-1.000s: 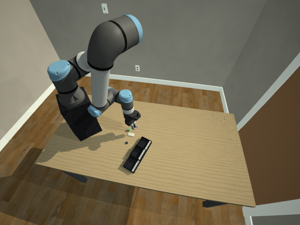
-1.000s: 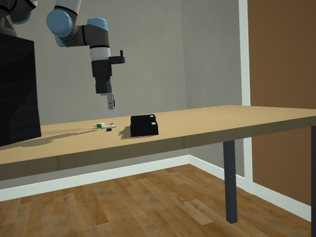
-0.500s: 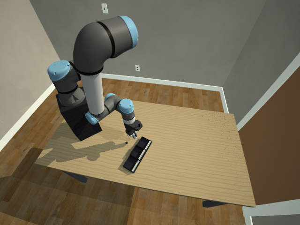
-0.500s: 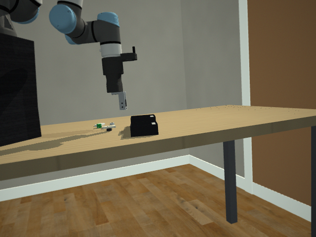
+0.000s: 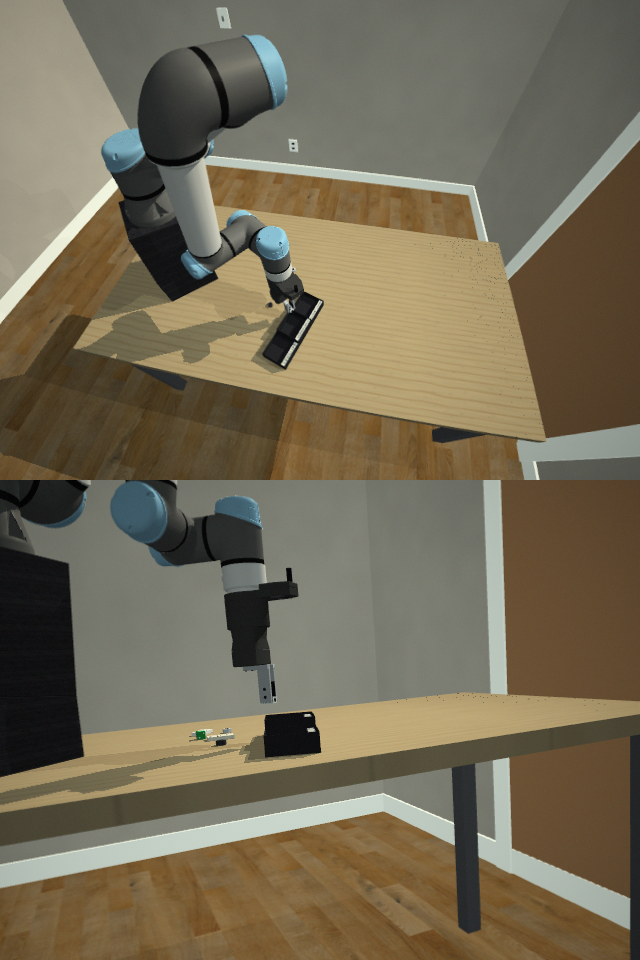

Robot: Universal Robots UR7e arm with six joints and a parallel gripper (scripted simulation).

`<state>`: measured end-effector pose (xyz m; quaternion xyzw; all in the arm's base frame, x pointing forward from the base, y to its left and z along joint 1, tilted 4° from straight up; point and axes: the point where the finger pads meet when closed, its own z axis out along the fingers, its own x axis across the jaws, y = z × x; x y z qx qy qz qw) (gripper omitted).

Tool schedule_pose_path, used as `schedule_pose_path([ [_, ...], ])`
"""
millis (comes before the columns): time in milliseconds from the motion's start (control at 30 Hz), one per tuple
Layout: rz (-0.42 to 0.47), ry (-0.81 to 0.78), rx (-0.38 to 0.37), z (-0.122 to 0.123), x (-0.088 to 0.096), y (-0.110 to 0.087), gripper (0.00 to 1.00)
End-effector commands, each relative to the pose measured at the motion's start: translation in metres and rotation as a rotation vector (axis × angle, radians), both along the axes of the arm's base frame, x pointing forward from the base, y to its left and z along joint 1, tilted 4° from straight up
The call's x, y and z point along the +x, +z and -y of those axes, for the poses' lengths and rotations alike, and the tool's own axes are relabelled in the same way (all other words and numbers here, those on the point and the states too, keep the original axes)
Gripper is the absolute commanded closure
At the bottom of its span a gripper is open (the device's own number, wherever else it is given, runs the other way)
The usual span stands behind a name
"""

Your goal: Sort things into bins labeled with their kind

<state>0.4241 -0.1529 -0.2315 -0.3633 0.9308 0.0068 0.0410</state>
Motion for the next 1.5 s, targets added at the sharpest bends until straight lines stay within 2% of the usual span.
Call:
schedule_pose_path([
  [0, -0.008, -0.156, 0.010, 0.0412, 0.0116, -0.0009, 0.68],
  [233, -0.007, -0.263, 0.015, 0.0413, 0.0128, -0.0010, 0.68],
  [267, -0.008, -0.323, 0.018, 0.0413, 0.0128, -0.0010, 0.68],
  [733, -0.019, -0.599, 0.044, 0.0410, 0.0126, -0.0009, 0.68],
  [800, -0.019, -0.599, 0.044, 0.0410, 0.0126, -0.0009, 0.68],
  [833, -0.022, -0.657, 0.050, 0.0410, 0.0125, -0.0009, 0.68],
  [1300, -0.040, -0.934, 0.072, 0.0412, 0.0127, -0.0010, 0.68],
  [1367, -0.040, -0.934, 0.072, 0.0412, 0.0127, -0.0010, 0.68],
  [1467, -0.046, -1.028, 0.077, 0.0411, 0.0125, -0.0014, 0.68],
])
